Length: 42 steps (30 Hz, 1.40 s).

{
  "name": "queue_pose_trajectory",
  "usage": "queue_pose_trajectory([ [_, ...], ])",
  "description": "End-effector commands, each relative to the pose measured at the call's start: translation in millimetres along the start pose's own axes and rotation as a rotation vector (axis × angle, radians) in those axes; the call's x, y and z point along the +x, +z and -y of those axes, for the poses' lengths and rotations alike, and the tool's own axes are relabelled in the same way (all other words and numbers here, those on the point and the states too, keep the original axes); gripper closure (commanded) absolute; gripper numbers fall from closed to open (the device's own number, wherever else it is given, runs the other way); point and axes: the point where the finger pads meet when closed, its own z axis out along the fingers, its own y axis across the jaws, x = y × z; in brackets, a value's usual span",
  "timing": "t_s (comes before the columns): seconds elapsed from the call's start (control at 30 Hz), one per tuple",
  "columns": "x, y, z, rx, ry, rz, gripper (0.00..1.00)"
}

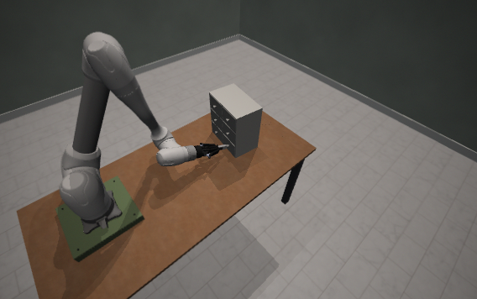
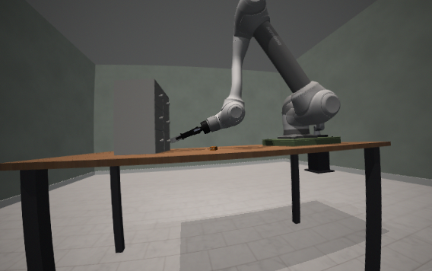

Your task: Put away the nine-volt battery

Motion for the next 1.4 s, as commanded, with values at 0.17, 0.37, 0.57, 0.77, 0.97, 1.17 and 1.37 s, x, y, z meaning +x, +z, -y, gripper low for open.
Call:
queue_pose_trajectory([
  [0.17,0,0,0,0.0,0.0,0.0,1.0],
  [0.37,0,0,0,0.0,0.0,0.0,1.0],
  [0.57,0,-2,0,0.0,0.0,0.0,1.0],
  [0.77,-8,-23,0,0.0,0.0,0.0,1.0],
  [0.97,-15,-41,0,0.0,0.0,0.0,1.0],
  [1.17,-17,-47,0,0.0,0.0,0.0,1.0],
  [1.37,3,-69,0,0.0,0.0,0.0,1.0],
])
